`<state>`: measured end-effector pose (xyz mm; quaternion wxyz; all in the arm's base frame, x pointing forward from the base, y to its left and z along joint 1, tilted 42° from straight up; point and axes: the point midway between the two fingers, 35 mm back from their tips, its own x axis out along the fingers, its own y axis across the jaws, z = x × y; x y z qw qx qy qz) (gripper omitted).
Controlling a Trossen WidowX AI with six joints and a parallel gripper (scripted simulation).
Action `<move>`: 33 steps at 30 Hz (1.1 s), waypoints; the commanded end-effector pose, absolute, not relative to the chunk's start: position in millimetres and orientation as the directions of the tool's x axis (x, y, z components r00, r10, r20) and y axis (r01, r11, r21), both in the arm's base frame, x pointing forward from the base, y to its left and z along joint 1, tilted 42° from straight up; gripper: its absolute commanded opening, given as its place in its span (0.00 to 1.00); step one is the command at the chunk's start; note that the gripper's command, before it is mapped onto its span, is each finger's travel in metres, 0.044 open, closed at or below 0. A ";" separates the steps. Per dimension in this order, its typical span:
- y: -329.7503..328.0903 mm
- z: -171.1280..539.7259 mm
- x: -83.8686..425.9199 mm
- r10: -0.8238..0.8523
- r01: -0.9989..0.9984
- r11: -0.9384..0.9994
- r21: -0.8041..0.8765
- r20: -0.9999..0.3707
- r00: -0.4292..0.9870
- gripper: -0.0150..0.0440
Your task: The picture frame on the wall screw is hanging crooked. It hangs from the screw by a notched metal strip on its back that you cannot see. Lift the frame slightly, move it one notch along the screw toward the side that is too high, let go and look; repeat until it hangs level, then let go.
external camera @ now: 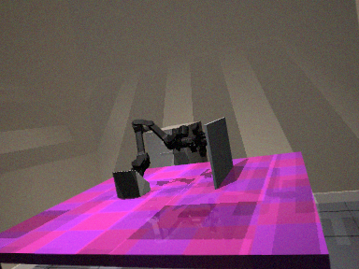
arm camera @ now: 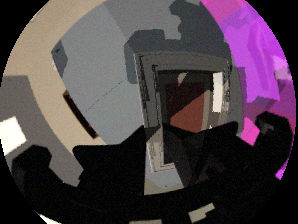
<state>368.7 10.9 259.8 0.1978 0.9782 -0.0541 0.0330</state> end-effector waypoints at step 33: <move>10.8 260.1 368.7 -0.092 -0.125 -0.824 0.553 0.086 0.992 0.25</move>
